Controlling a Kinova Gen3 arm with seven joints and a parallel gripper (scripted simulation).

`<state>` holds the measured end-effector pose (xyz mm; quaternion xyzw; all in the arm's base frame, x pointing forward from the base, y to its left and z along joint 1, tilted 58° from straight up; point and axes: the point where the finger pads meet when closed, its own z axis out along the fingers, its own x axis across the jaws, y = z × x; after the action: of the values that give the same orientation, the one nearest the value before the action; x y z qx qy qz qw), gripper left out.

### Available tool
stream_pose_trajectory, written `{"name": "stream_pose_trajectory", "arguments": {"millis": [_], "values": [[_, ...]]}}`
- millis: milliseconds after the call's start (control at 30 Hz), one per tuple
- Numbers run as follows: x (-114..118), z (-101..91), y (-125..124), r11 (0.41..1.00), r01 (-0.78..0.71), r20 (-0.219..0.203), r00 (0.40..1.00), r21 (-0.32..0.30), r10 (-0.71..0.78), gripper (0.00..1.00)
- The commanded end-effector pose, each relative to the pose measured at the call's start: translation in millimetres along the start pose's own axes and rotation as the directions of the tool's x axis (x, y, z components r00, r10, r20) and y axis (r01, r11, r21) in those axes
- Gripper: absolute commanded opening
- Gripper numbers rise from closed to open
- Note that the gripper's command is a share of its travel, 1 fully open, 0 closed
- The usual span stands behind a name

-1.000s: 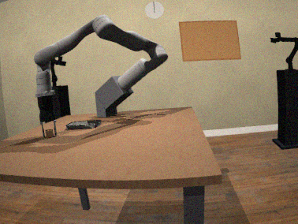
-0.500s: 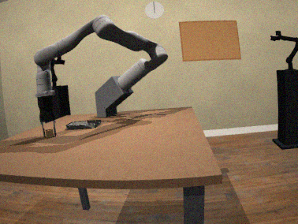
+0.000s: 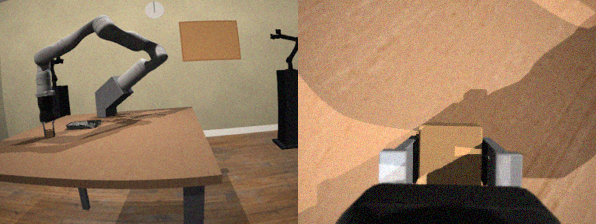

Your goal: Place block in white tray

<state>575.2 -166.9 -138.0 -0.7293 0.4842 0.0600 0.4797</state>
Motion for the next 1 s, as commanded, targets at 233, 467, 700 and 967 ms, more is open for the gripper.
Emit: {"name": "stream_pose_trajectory", "arguments": {"millis": [233,467,700,967], "values": [[1,-1.9,0,1.000,0.000,-0.003,1.000,0.001,0.000,0.00],[1,-1.9,0,1.000,0.000,-0.003,1.000,0.001,0.000,0.00],[1,-3.2,0,1.000,0.000,-0.003,1.000,0.001,0.000,0.00],[1,-14.5,0,1.000,0.000,-0.003,1.000,0.001,0.000,0.00]]}}
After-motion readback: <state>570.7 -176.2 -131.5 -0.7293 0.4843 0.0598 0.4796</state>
